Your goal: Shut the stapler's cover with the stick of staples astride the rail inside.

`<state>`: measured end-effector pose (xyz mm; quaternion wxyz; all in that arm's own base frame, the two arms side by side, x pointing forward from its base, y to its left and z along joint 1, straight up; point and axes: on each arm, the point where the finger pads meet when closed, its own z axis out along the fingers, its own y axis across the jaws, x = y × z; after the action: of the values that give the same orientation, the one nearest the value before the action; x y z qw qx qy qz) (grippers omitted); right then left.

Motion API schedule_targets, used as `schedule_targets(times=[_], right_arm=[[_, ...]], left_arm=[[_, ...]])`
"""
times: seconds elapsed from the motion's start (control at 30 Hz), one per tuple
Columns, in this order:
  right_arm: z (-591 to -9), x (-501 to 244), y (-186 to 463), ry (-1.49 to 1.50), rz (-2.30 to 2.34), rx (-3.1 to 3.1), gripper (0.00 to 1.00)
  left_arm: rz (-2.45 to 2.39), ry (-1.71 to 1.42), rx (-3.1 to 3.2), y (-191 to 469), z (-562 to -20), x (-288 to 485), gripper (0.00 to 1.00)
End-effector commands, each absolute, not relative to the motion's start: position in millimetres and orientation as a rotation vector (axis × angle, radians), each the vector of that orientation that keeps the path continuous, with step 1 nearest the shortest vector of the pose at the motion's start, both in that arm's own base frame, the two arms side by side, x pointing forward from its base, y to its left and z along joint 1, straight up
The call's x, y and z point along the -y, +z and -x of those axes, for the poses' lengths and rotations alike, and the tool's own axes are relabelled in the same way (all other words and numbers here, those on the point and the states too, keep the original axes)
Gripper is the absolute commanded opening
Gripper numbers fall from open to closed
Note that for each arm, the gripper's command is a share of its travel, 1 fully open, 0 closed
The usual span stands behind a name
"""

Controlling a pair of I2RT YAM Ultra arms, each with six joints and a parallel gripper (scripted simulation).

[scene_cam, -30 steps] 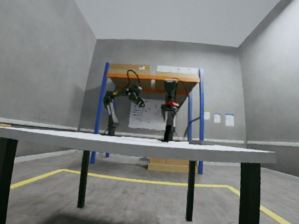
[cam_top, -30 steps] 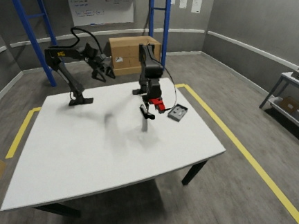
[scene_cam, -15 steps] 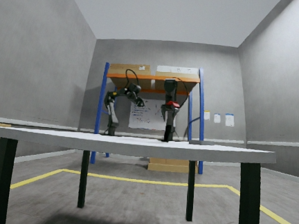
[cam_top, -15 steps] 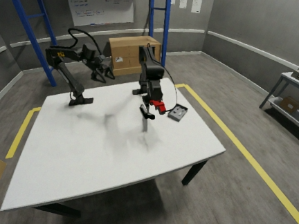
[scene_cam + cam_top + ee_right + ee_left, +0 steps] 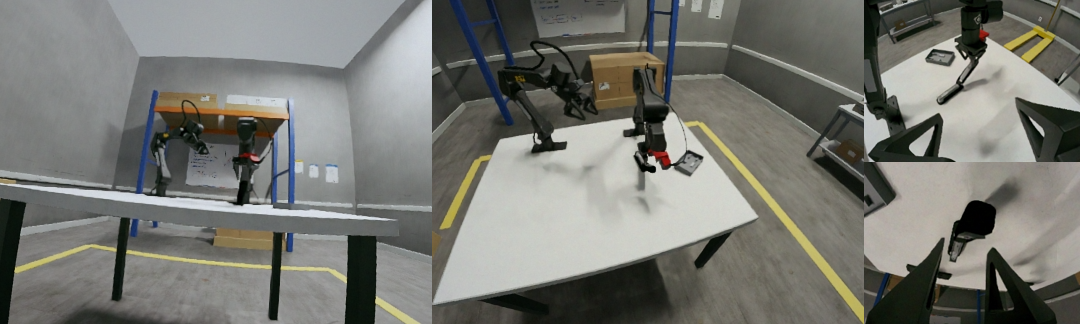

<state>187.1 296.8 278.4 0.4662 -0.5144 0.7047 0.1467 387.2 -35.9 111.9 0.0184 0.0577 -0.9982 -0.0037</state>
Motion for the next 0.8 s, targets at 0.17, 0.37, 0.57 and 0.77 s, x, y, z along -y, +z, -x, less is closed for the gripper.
schedule_targets(times=[0.17,0.37,0.57,0.77], right_arm=[[-186,-295,292,0.379,1.245,-1.690,1.00],[-186,-295,292,0.379,1.245,-1.690,1.00],[-186,-295,292,0.379,1.245,-1.690,1.00],[-186,-295,292,0.379,1.245,-1.690,1.00]], left_arm=[[-0.195,0.001,3.172,116,-397,34,0.50],[-0.195,0.001,3.172,107,-397,34,0.50],[-0.194,-0.002,3.163,95,-397,34,0.50],[-0.194,-0.002,3.163,89,-397,33,0.50]])
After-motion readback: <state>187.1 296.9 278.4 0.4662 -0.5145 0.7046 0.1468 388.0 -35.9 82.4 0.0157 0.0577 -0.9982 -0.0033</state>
